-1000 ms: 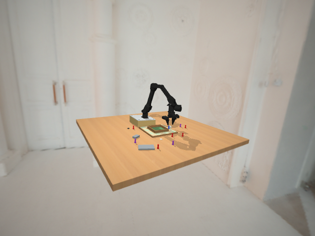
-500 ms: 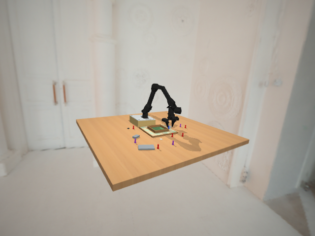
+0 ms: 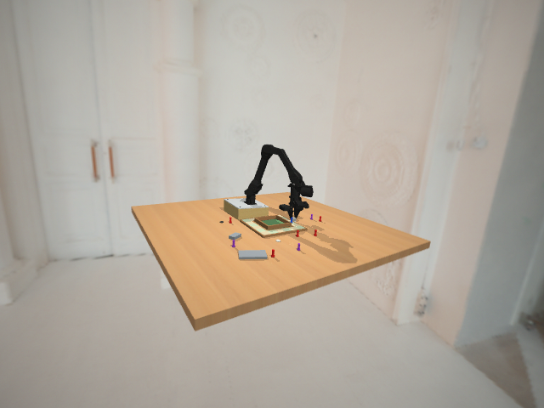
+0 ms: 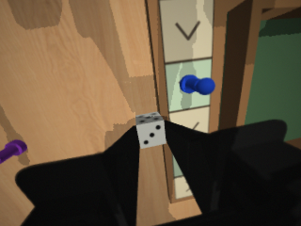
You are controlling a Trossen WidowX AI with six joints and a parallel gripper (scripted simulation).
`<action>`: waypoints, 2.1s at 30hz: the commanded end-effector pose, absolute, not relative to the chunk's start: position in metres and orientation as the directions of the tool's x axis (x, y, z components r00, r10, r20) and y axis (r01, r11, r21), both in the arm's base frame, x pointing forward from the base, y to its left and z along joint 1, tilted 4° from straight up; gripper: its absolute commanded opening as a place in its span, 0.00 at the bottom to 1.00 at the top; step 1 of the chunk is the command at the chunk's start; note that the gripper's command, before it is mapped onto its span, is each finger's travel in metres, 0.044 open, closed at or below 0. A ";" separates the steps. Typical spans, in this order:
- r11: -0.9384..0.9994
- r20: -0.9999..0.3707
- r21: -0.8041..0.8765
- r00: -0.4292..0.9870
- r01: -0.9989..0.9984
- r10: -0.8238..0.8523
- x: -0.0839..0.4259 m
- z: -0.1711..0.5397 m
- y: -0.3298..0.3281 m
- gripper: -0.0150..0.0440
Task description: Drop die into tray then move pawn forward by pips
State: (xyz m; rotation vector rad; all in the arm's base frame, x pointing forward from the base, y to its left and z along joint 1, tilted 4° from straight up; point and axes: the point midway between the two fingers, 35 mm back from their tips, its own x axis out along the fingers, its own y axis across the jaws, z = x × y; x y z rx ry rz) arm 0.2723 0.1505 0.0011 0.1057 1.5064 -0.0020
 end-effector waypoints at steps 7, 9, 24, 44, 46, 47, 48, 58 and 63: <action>0.995 -0.996 0.073 0.059 0.067 0.069 0.276 0.022 0.151 0.25; 0.995 -0.996 0.073 0.059 0.067 0.069 0.277 0.035 0.150 0.25; 0.995 -0.996 0.072 0.060 0.067 0.068 0.273 0.122 0.136 0.25; 0.997 -0.997 0.060 0.060 0.044 0.058 0.283 0.092 0.048 0.25; 0.997 -0.997 0.059 0.060 0.041 0.057 0.282 0.088 0.038 0.25; 0.997 -0.997 0.059 0.060 0.040 0.056 0.281 0.086 0.033 0.25; 0.998 -0.997 0.058 0.059 0.038 0.056 0.281 0.085 0.028 0.25; 0.998 -0.997 0.055 0.059 0.027 0.054 0.271 0.070 -0.011 0.25; 0.998 -0.989 0.052 0.143 0.027 0.048 0.273 0.068 -0.011 0.25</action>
